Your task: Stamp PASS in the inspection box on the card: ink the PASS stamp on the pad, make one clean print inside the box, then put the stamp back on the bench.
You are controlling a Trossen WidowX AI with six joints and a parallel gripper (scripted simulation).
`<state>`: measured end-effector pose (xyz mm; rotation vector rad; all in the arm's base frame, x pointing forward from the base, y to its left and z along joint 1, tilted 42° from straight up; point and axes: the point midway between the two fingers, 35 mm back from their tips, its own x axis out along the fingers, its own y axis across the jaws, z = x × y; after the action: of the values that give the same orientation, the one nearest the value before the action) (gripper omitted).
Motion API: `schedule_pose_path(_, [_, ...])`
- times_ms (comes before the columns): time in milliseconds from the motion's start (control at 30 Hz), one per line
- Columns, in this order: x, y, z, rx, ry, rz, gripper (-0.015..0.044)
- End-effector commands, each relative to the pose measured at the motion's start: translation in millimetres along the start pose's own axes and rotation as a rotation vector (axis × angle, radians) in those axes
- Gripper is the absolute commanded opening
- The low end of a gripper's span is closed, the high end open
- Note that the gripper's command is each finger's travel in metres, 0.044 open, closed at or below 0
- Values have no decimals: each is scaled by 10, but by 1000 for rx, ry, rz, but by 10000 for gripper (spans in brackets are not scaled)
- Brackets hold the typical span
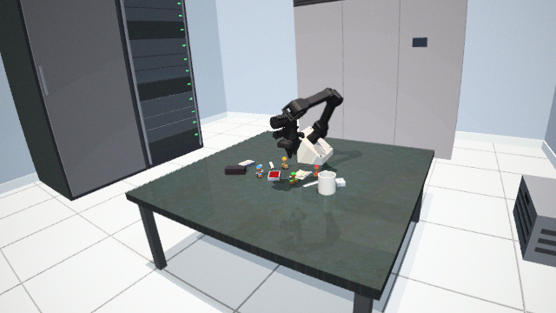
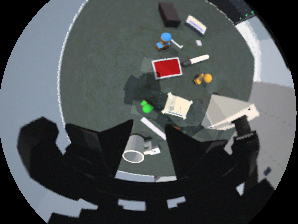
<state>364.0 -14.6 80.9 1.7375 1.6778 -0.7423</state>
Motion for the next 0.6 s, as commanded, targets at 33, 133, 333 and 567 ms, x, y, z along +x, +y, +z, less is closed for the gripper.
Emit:
schedule_pose_path(33, [-9, 1, -4, -10, -5, -4, 253])
schedule_pose_path(133, [-9, 1, -4, -10, -5, -4, 253])
schedule_pose_path(333, [-8, 3, -7, -3, 0, -1, 253])
schedule_pose_path(567, [-8, 3, -7, -3, 0, -1, 253])
